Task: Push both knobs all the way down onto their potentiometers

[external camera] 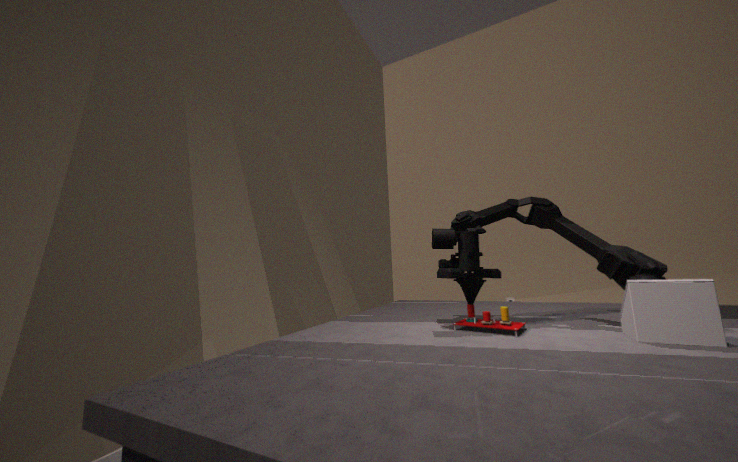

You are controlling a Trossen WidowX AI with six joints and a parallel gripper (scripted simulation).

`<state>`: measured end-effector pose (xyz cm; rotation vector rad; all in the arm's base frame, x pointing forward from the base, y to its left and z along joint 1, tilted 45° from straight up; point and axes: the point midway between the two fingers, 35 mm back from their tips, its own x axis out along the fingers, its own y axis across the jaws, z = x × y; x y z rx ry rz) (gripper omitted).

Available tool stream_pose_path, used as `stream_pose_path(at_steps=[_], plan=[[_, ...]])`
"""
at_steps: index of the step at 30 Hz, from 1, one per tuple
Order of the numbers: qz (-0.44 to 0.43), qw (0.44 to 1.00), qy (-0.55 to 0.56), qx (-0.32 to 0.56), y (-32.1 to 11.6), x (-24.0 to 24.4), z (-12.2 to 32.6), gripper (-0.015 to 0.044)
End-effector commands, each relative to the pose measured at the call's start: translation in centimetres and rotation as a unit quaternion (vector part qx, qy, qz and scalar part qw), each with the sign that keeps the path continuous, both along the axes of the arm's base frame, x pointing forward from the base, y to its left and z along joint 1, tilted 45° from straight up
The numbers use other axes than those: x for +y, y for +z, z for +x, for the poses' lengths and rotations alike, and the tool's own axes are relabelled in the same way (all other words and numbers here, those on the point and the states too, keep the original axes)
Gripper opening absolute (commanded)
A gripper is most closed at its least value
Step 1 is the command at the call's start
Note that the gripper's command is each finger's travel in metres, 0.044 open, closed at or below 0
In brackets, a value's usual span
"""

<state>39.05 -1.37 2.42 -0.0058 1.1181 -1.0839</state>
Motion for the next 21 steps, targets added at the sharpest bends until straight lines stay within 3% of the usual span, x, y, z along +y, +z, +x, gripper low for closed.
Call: stream_pose_path(at_steps=[1,21], plan=[[-0.007,1.0,-0.022,0.002,-1.4,-2.1,0.3,0.0],[-0.006,1.0,-0.022,0.002,0.3,-0.3,0.4,0.0]])
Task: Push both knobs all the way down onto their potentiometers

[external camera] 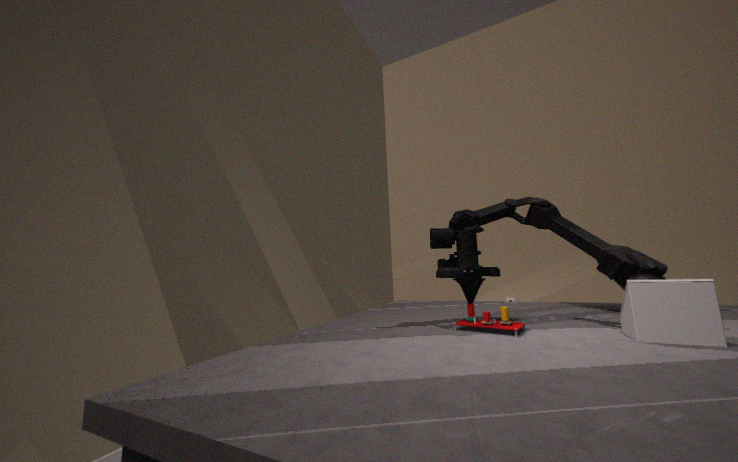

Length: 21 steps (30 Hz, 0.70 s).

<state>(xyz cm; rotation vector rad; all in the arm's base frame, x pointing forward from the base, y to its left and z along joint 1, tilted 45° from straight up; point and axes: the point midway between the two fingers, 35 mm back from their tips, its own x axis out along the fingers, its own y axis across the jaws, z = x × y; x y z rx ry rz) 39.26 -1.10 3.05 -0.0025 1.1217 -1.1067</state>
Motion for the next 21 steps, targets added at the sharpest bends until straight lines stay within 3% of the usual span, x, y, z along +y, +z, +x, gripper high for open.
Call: stream_pose_path(at_steps=[1,15,21], plan=[[-0.002,1.0,-0.012,-0.001,-0.2,-0.4,0.2,0.0],[-0.002,1.0,-0.012,-0.001,1.4,1.1,0.1,0.0],[-0.004,1.0,-0.012,0.0,1.1,0.7,0.1,0.0157]])
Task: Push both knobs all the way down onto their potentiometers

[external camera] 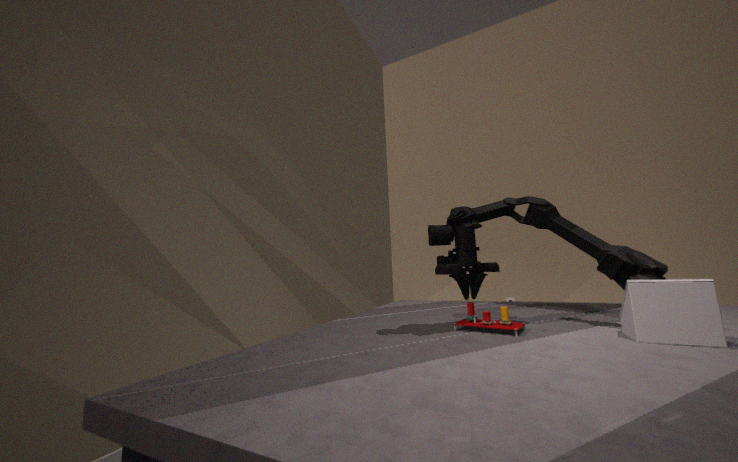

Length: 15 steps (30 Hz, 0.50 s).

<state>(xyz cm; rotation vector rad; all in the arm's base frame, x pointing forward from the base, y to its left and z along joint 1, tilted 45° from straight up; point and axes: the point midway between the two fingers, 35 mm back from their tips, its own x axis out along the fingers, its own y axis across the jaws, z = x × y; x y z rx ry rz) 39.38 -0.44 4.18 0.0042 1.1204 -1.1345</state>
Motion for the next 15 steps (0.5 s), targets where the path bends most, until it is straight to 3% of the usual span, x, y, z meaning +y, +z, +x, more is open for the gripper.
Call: stream_pose_path(at_steps=[1,4,11,15], plan=[[0.0,1.0,0.001,0.0,0.0,0.0,0.0,0.0184],[0.001,1.0,0.001,0.0,0.0,0.5,-0.7,0.0263],[0.009,1.0,0.003,0.002,0.1,3.7,-8.7,0.044],[0.008,1.0,0.002,0.004,0.0,4.4,-13.8,0.044]])
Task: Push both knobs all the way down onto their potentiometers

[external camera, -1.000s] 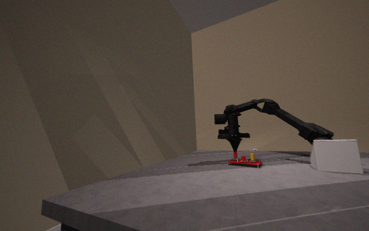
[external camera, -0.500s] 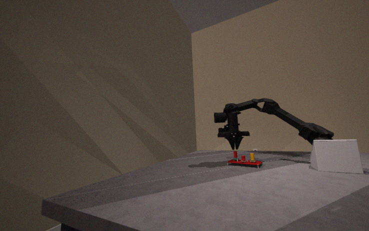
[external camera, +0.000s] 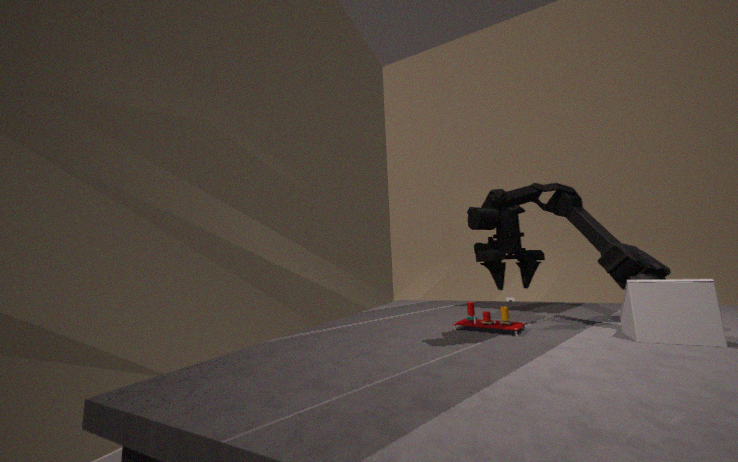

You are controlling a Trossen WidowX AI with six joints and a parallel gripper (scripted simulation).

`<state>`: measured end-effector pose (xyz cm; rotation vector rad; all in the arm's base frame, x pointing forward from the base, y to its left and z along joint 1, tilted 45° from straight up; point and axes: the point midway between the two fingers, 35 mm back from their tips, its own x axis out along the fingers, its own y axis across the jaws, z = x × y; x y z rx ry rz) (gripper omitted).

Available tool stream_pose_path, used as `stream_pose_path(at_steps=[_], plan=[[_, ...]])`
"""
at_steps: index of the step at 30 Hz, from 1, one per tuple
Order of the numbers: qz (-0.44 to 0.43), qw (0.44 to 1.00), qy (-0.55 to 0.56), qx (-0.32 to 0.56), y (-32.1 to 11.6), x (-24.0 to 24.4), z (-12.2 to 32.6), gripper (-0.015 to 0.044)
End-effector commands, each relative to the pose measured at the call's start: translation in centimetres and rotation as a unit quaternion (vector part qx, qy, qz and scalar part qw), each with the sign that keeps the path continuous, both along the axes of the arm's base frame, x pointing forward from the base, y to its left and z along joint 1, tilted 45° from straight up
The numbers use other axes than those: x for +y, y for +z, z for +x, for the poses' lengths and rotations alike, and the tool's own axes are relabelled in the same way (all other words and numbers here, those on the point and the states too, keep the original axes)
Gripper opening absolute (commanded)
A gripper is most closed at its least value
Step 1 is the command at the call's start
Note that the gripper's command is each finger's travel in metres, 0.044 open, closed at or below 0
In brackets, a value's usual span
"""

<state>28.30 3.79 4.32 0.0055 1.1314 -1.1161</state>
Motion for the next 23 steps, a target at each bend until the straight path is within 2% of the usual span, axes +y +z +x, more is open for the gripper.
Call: stream_pose_path(at_steps=[1,5,23], plan=[[0.0,1.0,-0.004,0.001,-0.2,0.1,-4.0,0.044],[-0.004,1.0,-0.005,0.002,-0.4,-0.2,-7.2,0.044],[-0.004,1.0,-0.005,0.002,-0.4,-0.2,-7.2,0.044]])
